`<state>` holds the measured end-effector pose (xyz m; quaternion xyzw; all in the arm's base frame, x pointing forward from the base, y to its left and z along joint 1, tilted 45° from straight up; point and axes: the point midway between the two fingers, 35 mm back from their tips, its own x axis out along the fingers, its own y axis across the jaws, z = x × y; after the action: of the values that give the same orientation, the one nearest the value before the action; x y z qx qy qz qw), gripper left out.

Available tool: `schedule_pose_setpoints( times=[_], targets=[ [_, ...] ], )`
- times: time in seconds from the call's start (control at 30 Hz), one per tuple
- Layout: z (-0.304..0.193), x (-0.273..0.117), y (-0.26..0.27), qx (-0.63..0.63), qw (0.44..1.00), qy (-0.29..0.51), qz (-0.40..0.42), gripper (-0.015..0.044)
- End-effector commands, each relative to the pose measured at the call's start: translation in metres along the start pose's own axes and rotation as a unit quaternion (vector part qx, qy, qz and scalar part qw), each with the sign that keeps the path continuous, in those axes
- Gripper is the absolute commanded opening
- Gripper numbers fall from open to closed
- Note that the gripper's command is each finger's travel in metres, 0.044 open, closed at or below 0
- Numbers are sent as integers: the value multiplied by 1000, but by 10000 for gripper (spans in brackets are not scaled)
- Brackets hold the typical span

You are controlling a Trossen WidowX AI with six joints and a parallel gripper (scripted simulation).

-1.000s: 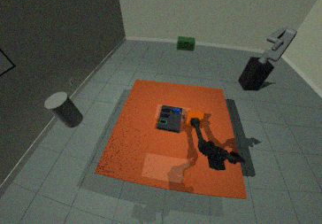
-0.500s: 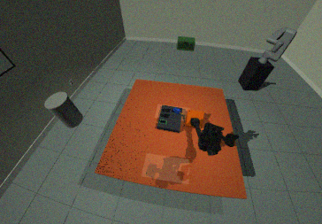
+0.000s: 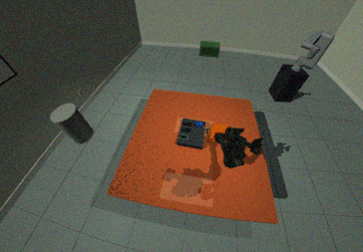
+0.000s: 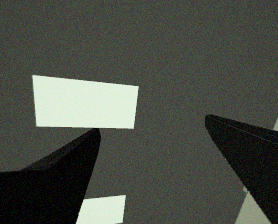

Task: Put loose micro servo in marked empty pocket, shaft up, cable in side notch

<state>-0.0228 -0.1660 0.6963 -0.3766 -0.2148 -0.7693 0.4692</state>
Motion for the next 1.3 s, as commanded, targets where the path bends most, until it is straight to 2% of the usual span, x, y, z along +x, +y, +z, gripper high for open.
schedule_pose_setpoints(
  times=[0.0, 0.23, 0.43, 0.6, 0.97, 1.27],
  targets=[
    [-26, 3, 27, -14, 999, 27, 38, 440],
    [-79, 2, 77, -55, 988, 87, 117, 440],
    [-95, -1, 93, -64, 982, 105, 140, 440],
    [-134, -12, 127, -89, 965, 147, 199, 440],
    [-214, -54, 195, -131, 906, 233, 329, 440],
    [-280, -110, 241, -161, 831, 304, 437, 440]
  ],
)
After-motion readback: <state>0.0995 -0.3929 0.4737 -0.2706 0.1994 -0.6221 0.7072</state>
